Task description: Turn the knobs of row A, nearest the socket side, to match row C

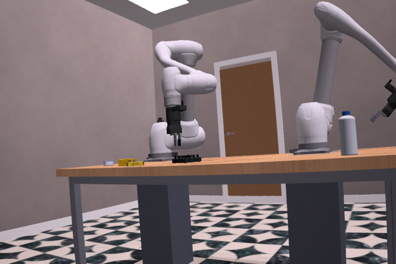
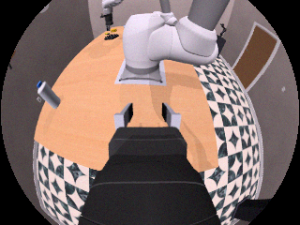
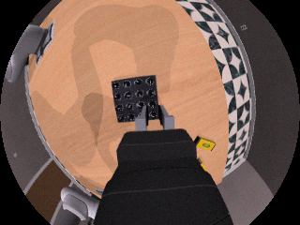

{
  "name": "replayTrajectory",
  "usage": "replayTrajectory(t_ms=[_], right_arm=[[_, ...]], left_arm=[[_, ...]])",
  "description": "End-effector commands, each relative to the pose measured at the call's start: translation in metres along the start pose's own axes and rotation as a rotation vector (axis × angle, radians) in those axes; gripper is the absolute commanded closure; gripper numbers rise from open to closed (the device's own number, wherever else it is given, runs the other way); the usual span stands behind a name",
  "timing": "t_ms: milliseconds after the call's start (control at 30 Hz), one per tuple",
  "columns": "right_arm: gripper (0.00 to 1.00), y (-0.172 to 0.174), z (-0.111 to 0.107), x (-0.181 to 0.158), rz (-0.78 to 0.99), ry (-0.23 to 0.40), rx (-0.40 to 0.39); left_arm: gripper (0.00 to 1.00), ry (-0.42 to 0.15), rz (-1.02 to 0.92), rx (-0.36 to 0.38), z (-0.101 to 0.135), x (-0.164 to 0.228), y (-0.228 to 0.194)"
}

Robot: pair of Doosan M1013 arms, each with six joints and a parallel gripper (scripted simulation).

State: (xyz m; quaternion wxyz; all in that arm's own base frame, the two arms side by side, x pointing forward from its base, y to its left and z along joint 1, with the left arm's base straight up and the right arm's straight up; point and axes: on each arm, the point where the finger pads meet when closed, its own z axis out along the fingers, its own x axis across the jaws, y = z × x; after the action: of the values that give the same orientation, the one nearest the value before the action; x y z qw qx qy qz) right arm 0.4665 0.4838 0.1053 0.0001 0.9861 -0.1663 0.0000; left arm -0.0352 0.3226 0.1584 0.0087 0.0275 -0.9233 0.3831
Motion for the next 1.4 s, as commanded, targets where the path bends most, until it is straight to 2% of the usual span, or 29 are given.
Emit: replayTrajectory(t_ms=[0, 800, 1367], right_arm=[[0.54, 0.000, -0.001, 0.000, 0.000, 0.000, 0.002], [0.54, 0.000, 0.000, 0.000, 0.000, 0.000, 0.002], [0.54, 0.000, 0.014, 0.000, 0.000, 0.000, 0.002]], left_arm=[[0.00, 0.000, 0.000, -0.001, 0.000, 0.000, 0.000], [0.00, 0.000, 0.000, -0.001, 0.000, 0.000, 0.000], [0.00, 0.000, 0.000, -0.001, 0.000, 0.000, 0.000]])
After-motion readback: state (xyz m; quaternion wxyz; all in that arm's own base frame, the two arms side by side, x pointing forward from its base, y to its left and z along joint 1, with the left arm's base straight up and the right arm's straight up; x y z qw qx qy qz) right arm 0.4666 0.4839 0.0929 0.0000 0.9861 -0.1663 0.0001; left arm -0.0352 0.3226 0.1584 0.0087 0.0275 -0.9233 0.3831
